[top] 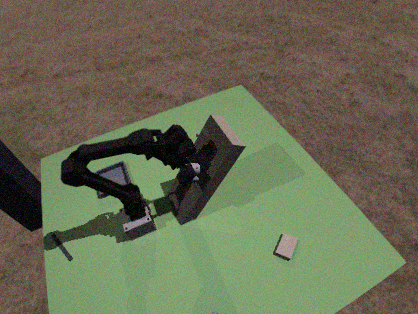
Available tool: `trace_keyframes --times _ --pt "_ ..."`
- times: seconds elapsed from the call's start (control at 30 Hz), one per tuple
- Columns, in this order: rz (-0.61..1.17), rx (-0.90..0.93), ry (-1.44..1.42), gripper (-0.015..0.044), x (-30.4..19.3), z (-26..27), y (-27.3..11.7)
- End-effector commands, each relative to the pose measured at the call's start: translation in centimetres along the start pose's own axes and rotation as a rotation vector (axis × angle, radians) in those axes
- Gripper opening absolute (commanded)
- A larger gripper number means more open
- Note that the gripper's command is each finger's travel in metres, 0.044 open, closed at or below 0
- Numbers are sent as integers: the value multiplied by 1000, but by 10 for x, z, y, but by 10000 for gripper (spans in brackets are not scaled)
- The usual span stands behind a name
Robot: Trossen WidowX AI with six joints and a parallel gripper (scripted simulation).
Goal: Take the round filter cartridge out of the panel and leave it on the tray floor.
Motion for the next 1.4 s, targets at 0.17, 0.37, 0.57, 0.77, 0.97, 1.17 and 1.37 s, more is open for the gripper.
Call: trace_keyframes --times 0.17,0.37,0.57,0.77,0.97,1.17,1.37 --pt "-1 0 0 219 0 0 0" --pt "-1 0 0 159 0 0 0" --pt "-1 0 0 2 8 2 -4" --pt "-1 -1 0 0 22 5 -11" --pt "0 -1 0 0 27 5 -36" --pt "1 -2 0 0 29 6 -65" --pt "3 -2 0 0 28 6 -94"
Point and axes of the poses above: the point midway between the two fingers, 35 mm back from their tips, its own y axis out along the fingers, its own z axis across the jaws, x = y × z, the point moved 3 cm from there along -y, back along the fingers, and after that the axes turned 13 degrees about y, right-handed, at the moved point
